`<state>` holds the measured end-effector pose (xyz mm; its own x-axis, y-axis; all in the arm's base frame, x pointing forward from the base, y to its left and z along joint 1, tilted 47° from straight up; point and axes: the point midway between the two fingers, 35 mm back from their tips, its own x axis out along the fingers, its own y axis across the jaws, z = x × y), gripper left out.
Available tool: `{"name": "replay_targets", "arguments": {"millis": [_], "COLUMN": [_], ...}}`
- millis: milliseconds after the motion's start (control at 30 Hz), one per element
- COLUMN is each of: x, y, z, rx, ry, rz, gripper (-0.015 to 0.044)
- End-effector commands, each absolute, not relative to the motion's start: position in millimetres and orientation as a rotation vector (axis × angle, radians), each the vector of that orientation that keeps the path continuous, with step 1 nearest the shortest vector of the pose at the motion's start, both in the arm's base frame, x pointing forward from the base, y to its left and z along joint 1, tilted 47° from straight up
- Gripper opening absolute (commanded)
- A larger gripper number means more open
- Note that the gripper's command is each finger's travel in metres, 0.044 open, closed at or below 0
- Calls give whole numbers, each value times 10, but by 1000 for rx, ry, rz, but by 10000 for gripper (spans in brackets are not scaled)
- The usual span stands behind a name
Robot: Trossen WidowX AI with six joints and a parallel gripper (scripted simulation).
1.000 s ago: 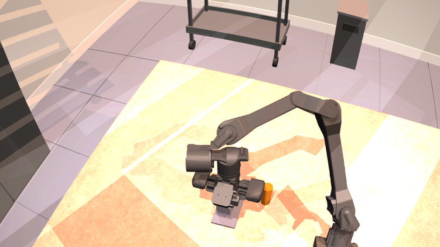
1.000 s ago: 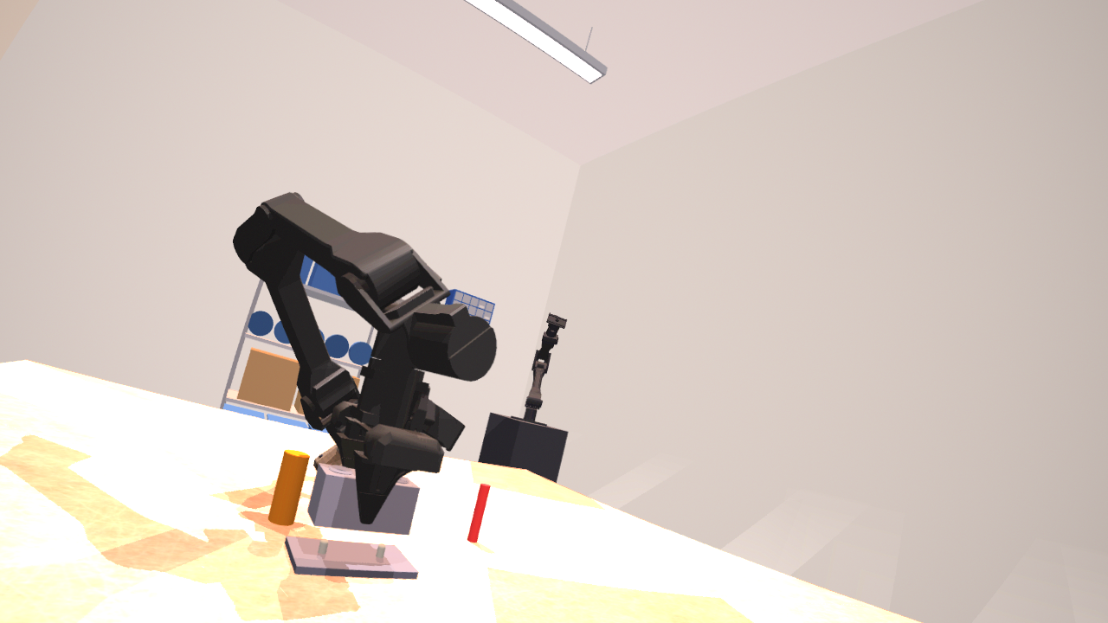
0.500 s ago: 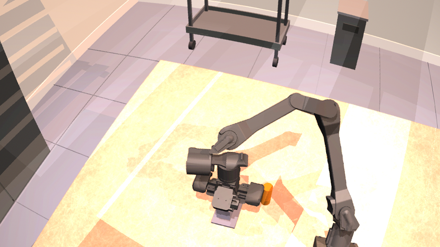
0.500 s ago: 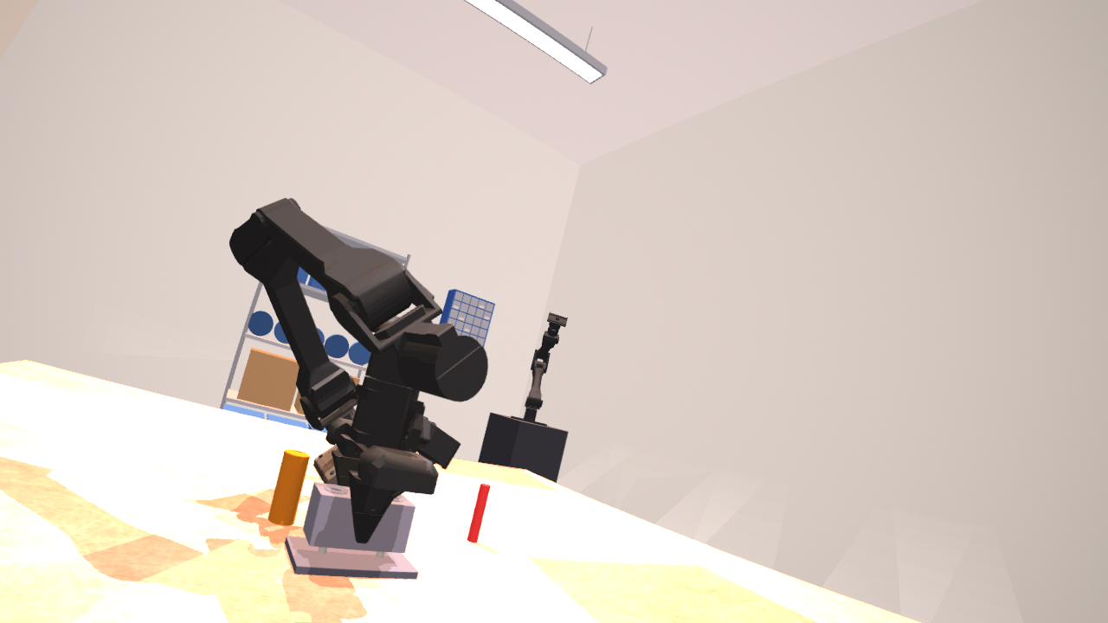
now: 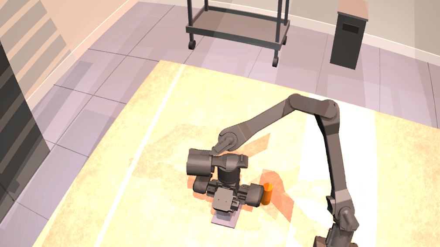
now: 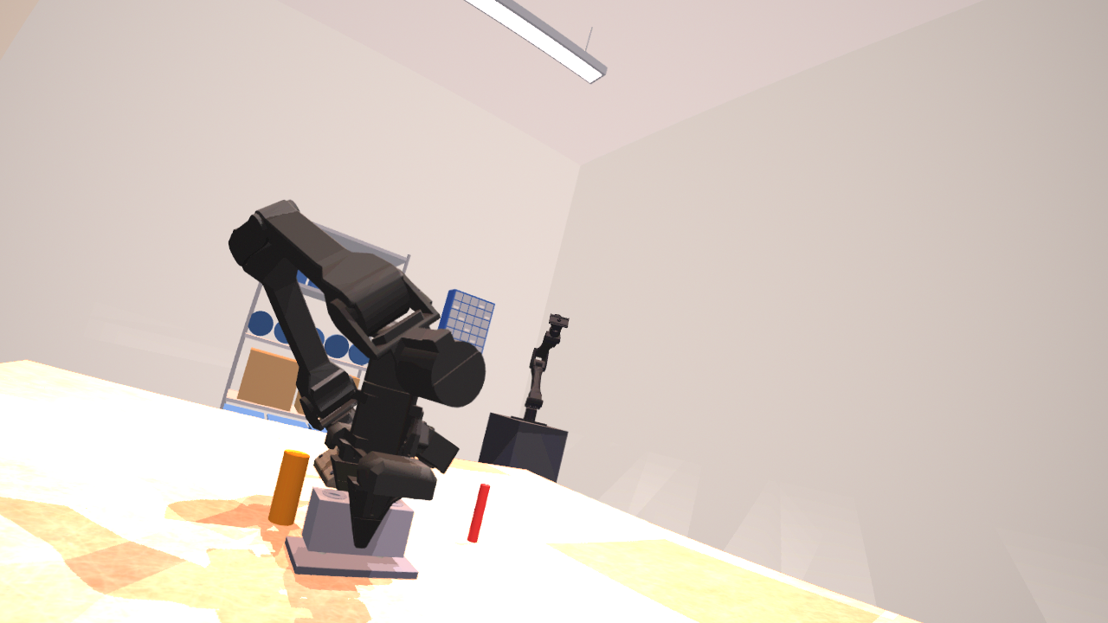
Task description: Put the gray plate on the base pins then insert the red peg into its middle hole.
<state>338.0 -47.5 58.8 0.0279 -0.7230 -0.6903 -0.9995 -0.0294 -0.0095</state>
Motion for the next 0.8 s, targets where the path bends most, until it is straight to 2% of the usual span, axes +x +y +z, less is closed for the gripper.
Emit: {"name": "replay_targets", "arguments": {"millis": [0, 367, 567, 767], "x": [3383, 3383, 3402, 3389], "y": [-472, -472, -394, 239], "z": [594, 594, 654, 1232], "rx": [-1804, -1804, -1803, -1807], "ry": [1746, 1746, 1741, 1741], "rz": [710, 710, 710, 723], "gripper": [158, 440, 440, 440]}}
